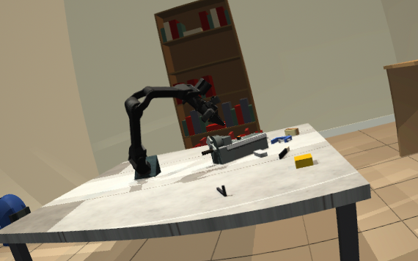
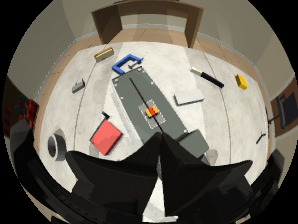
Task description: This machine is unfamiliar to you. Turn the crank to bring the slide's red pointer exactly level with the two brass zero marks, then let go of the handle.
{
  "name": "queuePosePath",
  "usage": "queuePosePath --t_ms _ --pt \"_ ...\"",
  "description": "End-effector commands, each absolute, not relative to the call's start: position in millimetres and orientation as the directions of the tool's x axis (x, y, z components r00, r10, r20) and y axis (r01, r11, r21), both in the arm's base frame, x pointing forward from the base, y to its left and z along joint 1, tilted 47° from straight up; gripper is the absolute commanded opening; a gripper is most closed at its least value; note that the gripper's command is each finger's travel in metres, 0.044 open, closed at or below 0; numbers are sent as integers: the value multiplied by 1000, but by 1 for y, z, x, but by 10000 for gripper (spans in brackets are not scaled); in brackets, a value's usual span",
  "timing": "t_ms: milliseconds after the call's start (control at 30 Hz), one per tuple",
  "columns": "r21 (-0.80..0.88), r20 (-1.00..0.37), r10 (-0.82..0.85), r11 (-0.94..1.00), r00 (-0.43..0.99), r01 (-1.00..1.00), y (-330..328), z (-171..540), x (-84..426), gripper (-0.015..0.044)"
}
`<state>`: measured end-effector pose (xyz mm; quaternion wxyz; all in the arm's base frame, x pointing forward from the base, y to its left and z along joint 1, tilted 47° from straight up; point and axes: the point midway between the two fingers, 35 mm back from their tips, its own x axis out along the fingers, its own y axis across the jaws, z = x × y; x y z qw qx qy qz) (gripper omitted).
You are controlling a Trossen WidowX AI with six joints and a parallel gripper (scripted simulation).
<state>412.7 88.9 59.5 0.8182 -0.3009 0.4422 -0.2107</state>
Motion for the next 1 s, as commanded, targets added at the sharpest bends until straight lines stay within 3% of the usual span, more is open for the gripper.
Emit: queuePosePath --t_ms 0,333,867,933,967 --pt "-679 -597 -611 730 520 79 89 60 413 0" --pt "-679 -597 -611 730 520 79 89 60 413 0" --pt "-679 -597 -611 730 520 79 89 60 413 420" --pt "-679 -597 -611 730 520 79 89 60 413 440" --pt "-679 -597 -611 730 520 79 89 60 413 414"
